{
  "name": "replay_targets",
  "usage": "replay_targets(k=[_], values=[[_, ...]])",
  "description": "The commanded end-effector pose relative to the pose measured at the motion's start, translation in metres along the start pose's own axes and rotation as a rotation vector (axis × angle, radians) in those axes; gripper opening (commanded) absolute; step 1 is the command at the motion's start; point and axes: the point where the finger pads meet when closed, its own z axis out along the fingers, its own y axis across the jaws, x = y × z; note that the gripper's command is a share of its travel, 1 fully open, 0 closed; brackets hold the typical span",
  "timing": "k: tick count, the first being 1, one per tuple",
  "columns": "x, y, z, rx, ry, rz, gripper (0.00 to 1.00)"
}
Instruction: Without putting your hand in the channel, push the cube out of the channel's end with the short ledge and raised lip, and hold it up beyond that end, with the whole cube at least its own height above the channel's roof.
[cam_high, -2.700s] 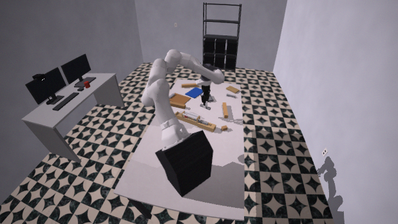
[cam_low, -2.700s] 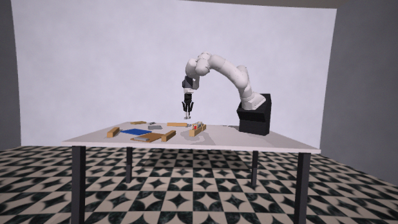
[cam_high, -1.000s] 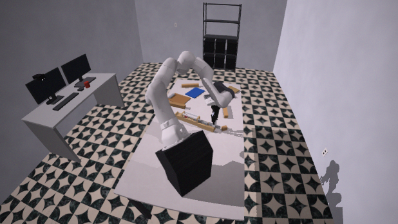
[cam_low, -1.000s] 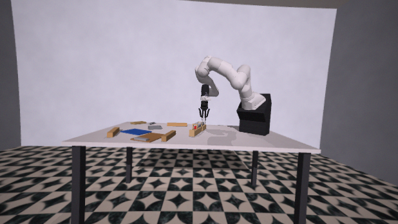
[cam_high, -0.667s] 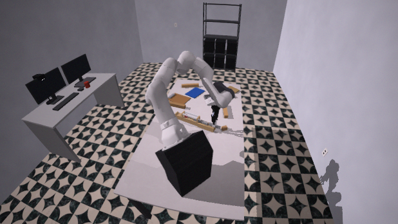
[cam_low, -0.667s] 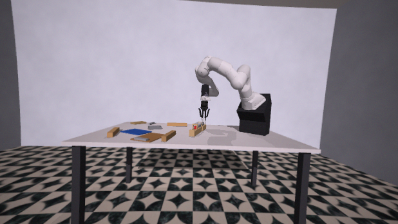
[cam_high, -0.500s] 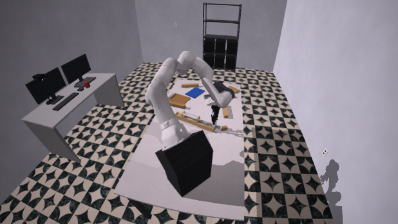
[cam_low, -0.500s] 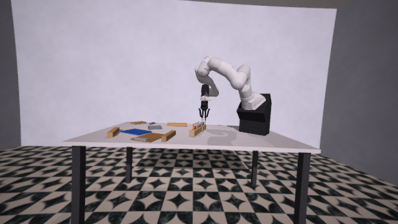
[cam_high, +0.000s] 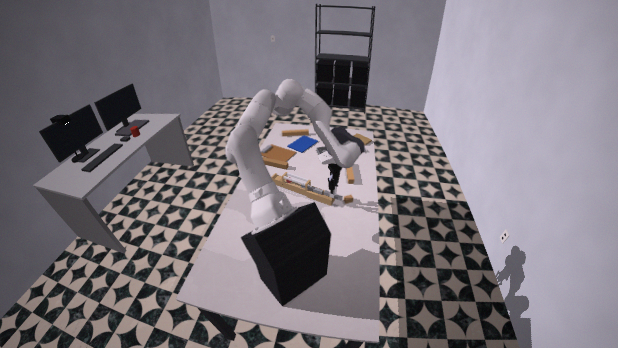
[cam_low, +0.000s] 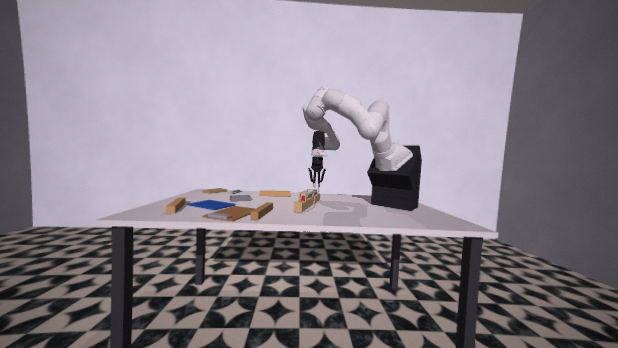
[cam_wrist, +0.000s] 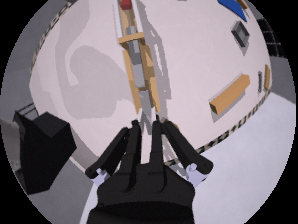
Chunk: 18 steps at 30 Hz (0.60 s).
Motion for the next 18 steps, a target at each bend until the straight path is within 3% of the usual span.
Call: replay_targets(k=[1,18], values=[[-0.001,0.000,0.000,-0.002,-0.001,-0.002,0.00],[0.011,0.000,0.000,-0.002,-0.001,-0.002,0.00]])
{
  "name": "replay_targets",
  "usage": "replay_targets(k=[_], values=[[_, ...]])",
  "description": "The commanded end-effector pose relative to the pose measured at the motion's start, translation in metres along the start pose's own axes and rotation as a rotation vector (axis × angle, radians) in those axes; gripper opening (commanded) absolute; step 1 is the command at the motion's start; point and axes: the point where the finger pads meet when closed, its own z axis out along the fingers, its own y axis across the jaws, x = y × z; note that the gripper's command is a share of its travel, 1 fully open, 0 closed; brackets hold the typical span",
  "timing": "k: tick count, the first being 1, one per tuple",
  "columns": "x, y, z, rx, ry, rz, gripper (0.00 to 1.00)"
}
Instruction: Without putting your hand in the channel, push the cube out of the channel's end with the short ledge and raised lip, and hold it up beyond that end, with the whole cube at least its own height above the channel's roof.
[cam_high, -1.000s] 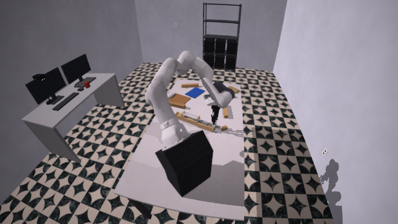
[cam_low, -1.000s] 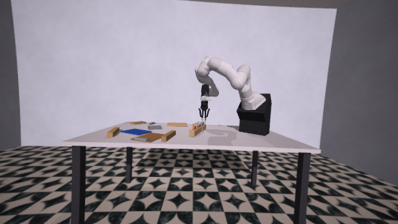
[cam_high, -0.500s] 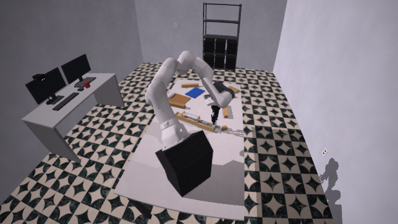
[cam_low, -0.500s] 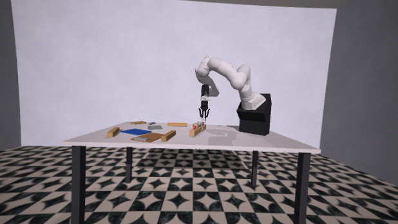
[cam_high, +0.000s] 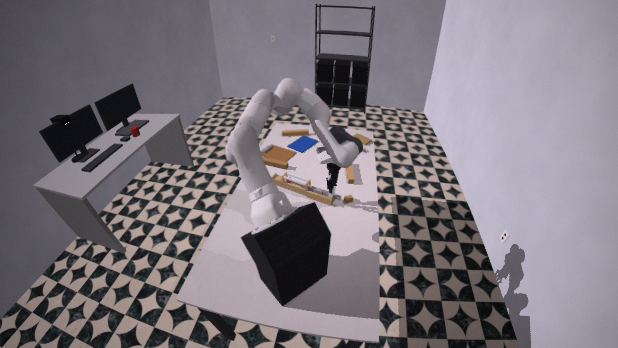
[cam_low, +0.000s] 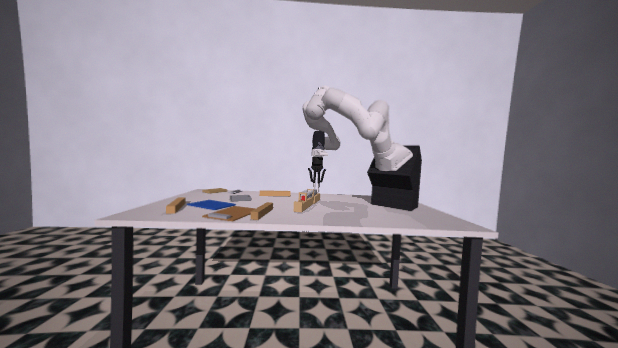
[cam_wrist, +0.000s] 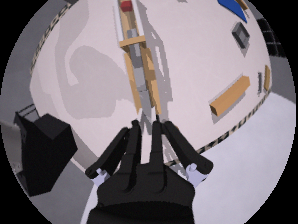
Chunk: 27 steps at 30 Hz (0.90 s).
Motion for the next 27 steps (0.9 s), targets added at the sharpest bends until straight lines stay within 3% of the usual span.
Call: replay_targets(k=[1,27], values=[[0.005,0.001,0.000,-0.002,-0.003,-0.007,0.00],[0.061,0.001,0.001,-0.002,-0.003,-0.007,0.00]])
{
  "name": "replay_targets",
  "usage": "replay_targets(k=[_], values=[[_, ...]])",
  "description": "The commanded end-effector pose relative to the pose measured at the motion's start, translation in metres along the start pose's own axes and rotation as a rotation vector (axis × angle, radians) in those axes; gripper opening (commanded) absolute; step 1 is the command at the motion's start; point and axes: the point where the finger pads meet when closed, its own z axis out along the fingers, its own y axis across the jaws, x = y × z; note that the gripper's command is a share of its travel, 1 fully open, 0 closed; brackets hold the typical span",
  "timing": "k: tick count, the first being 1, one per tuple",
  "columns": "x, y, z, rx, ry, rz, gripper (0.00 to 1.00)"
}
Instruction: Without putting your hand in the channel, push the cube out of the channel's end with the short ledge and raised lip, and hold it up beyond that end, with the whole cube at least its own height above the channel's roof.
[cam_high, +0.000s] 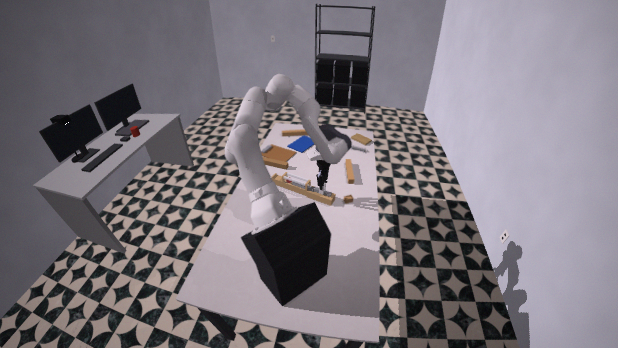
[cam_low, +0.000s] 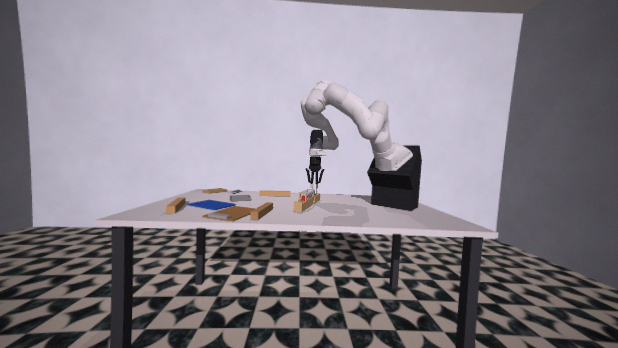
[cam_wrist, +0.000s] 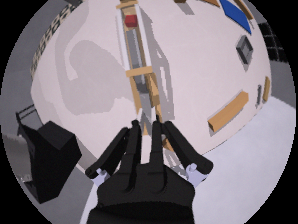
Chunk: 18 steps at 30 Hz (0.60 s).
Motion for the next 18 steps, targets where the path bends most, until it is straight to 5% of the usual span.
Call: replay_targets(k=[1,18], values=[[0.005,0.001,0.001,-0.002,-0.006,0.010,0.00],[0.048,0.001,0.001,-0.002,-0.006,0.010,0.00]])
